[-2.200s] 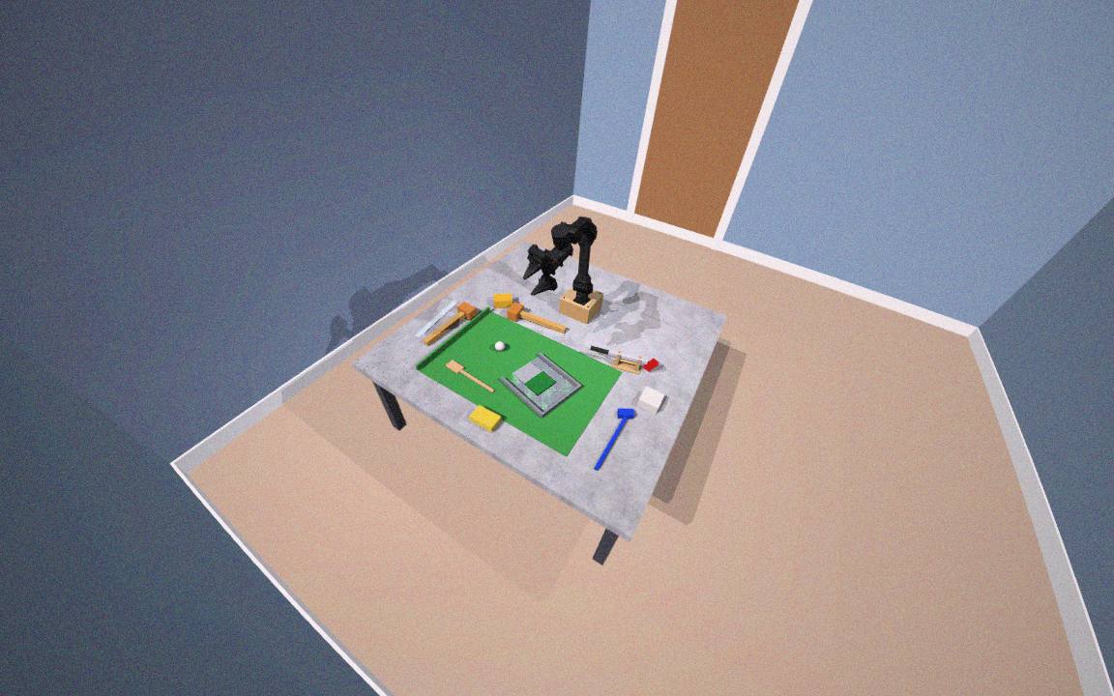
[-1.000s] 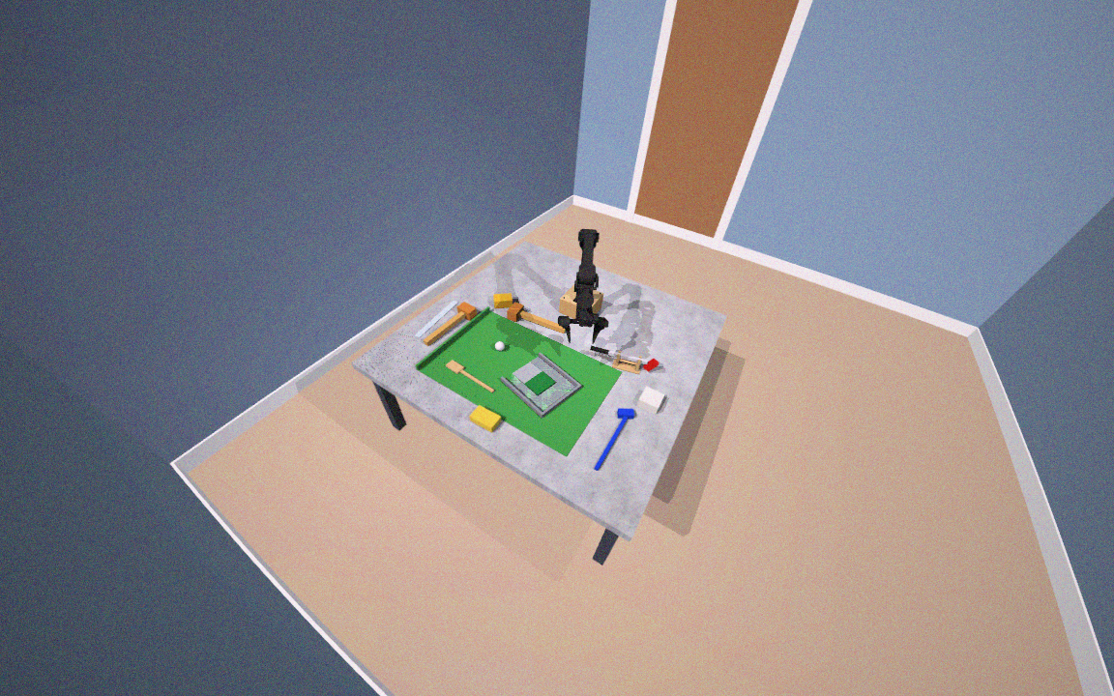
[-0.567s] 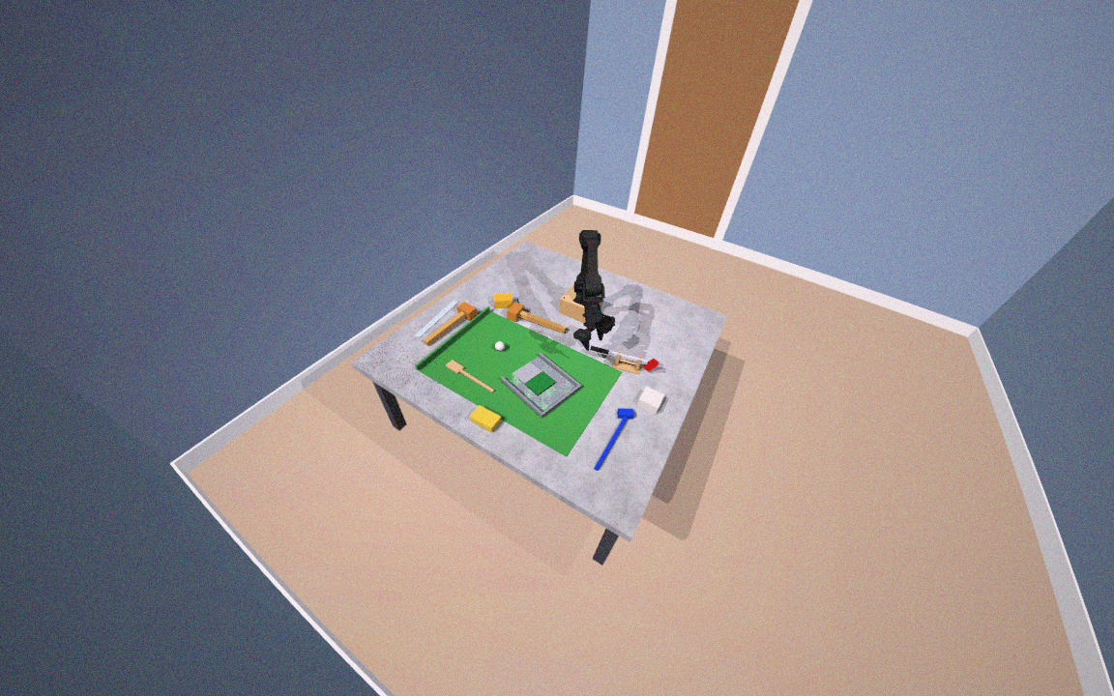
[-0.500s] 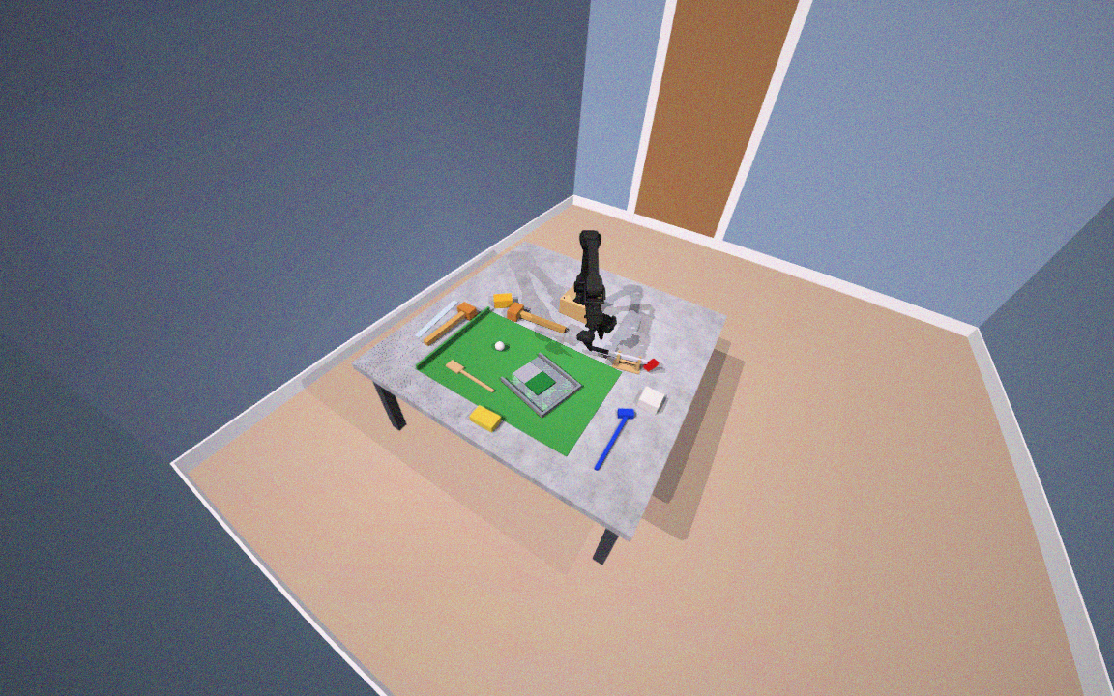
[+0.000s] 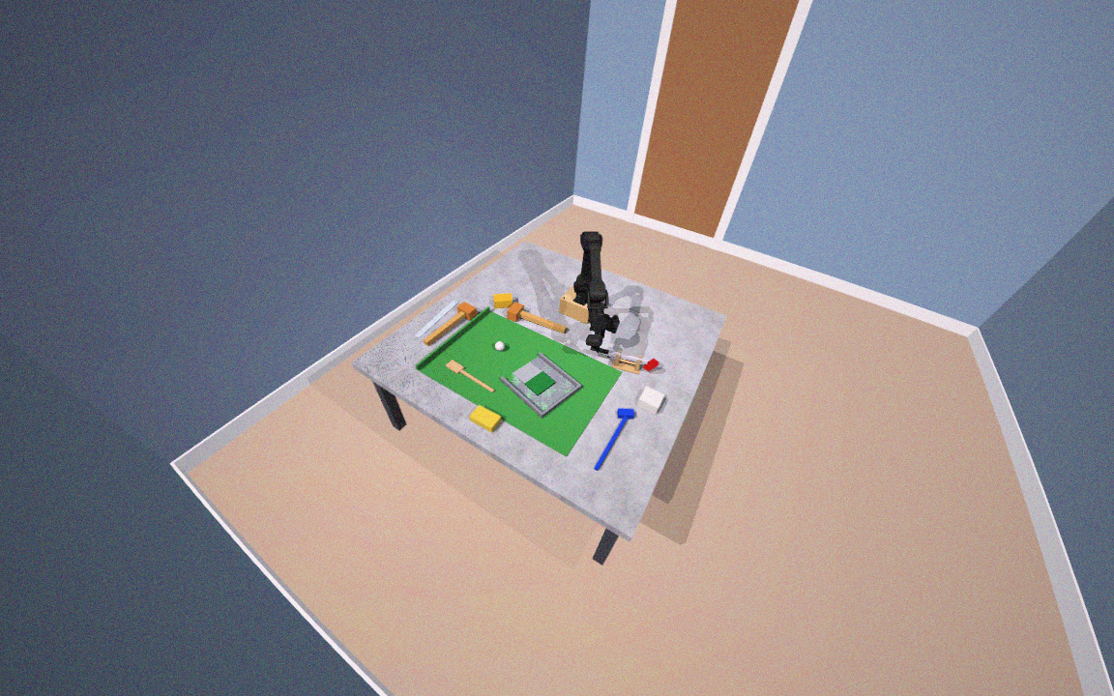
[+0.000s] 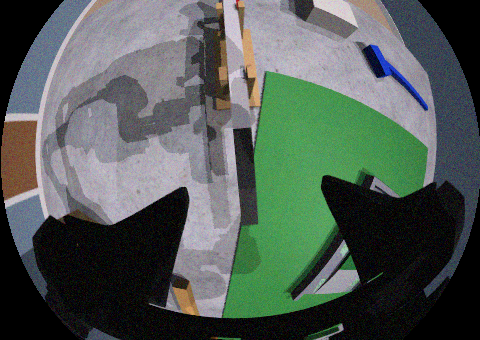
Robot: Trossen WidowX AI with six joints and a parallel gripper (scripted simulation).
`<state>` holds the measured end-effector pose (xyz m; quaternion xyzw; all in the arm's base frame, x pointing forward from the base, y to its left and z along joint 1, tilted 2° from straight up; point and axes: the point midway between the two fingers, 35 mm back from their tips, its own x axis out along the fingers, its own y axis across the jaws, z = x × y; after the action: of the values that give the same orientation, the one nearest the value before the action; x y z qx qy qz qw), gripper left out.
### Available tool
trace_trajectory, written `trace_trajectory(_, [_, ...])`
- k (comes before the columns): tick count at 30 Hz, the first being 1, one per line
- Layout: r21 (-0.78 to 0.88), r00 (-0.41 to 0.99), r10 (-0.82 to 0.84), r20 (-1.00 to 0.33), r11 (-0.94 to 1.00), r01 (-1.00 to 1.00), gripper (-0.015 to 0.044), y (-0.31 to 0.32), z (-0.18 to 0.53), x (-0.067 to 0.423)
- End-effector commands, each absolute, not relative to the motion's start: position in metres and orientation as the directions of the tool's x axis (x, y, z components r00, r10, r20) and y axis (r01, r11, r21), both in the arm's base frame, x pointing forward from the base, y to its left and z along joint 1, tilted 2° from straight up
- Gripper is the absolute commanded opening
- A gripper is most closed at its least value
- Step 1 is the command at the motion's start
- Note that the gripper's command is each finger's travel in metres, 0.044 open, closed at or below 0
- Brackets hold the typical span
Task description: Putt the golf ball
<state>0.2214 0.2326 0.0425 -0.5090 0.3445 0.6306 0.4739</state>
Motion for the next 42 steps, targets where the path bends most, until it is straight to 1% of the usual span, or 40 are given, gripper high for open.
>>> trace_trajectory(1, [-0.032, -0.050, 0.240, -0.969, -0.323, -0.946, 0.0440, 0.230, 0.023, 0.218])
trace_trajectory(7, [-0.032, -0.050, 0.240, -0.970, -0.323, -0.946, 0.0440, 0.230, 0.020, 0.218])
trace_trajectory(13, [-0.031, -0.050, 0.240, -0.970, -0.323, -0.946, 0.0440, 0.230, -0.002, 0.219])
trace_trajectory(40, [-0.031, -0.050, 0.240, -0.970, -0.323, -0.946, 0.0440, 0.230, -0.026, 0.219])
trace_trajectory(42, [-0.039, -0.041, 0.241, -0.970, -0.318, -0.947, 0.0387, 0.230, -0.022, 0.221])
